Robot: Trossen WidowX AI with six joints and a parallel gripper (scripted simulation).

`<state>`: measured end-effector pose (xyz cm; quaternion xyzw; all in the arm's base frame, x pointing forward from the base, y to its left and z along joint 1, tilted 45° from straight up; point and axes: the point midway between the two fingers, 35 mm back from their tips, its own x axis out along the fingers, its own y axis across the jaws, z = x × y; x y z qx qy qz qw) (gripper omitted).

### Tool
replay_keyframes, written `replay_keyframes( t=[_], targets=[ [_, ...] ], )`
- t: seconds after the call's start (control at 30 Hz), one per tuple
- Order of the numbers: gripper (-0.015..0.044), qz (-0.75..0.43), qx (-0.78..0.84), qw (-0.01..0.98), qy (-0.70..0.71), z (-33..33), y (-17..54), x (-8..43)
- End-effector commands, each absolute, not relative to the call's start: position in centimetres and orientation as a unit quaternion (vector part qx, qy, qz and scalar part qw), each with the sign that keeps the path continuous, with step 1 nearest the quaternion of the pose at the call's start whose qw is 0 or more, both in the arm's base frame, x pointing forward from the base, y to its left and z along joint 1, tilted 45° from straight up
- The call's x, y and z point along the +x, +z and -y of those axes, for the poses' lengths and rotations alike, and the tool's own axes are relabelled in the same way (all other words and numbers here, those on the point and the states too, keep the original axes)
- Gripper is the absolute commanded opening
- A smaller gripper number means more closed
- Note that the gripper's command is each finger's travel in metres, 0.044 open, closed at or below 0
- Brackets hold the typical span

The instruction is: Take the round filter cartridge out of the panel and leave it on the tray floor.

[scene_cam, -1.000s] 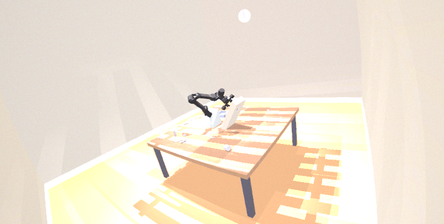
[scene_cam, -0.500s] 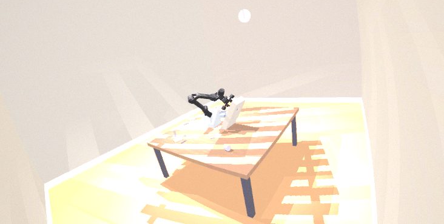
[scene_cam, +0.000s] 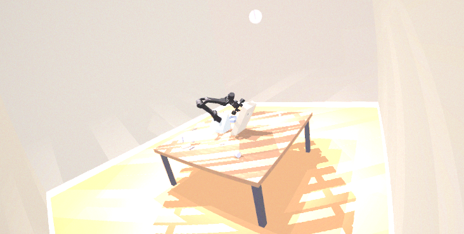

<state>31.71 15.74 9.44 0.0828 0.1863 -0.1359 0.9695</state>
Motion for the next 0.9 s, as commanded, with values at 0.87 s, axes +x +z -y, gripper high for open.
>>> replay_keyframes(
  t=[0.87],
  targets=[
    [0.0000,-0.219,-0.142,0.961,-0.089,-15.40,9.09,32.65]
  ],
)
